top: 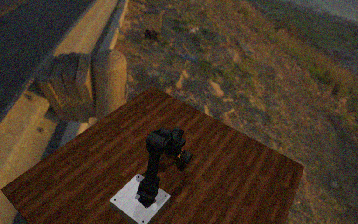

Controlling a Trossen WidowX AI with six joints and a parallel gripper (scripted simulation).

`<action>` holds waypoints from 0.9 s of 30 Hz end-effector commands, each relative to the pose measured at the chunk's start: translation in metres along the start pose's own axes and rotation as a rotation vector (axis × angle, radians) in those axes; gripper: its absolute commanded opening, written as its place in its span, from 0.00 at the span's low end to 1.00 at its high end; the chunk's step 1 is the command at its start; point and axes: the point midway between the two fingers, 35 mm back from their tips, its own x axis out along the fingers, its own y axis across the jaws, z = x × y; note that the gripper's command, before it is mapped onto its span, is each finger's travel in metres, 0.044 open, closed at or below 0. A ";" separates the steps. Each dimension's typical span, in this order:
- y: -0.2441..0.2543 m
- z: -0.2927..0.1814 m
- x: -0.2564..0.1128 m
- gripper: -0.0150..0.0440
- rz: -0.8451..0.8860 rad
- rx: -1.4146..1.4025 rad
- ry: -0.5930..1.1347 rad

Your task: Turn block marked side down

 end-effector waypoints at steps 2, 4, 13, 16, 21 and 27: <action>0.000 -0.004 0.009 0.25 -0.005 -0.006 -0.064; 0.001 -0.005 0.012 0.25 -0.005 -0.007 -0.093; 0.001 -0.010 0.020 0.25 -0.005 -0.008 -0.223; 0.000 -0.012 0.020 0.25 -0.005 -0.008 -0.266; -0.001 -0.016 0.017 0.25 -0.005 -0.005 -0.337; -0.002 -0.020 0.010 0.25 -0.006 0.000 -0.420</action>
